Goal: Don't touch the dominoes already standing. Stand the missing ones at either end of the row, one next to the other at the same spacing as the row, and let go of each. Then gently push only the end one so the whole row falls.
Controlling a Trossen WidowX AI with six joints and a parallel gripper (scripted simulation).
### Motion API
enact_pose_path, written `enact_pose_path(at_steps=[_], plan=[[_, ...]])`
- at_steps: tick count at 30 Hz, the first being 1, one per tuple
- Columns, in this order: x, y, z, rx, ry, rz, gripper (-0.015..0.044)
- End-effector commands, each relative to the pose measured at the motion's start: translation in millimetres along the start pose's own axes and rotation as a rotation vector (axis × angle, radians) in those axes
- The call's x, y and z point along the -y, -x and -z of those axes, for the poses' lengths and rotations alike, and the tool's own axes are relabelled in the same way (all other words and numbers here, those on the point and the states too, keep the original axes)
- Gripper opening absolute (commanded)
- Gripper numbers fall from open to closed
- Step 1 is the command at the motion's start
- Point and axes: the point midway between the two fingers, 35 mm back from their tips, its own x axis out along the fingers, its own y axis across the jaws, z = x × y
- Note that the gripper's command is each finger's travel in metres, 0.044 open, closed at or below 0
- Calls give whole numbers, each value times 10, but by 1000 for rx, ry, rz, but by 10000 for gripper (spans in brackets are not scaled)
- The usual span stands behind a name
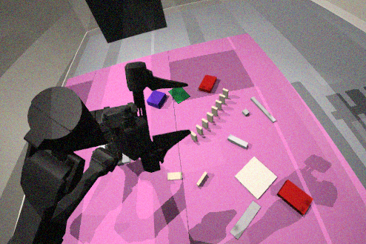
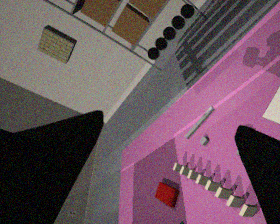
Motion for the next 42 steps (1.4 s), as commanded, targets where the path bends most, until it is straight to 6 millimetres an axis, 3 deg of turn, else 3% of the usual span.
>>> enact_pose_path(at_steps=[1, 4, 9, 13, 17, 27, 35, 42], plan=[[284, -238, 241, -97, 132, 124, 440], [580, -402, 459, -195, 220, 241, 440], [1280, -566, 893, -445, 380, 482, 440], [1809, -516, 1160, -666, 488, 648, 440], [2305, -328, 1369, -930, 589, 792, 440], [2383, -344, 1379, -976, 602, 812, 440], [2861, -532, 1652, -974, 603, 813, 440], [2925, -548, 1687, -974, 604, 815, 440]])
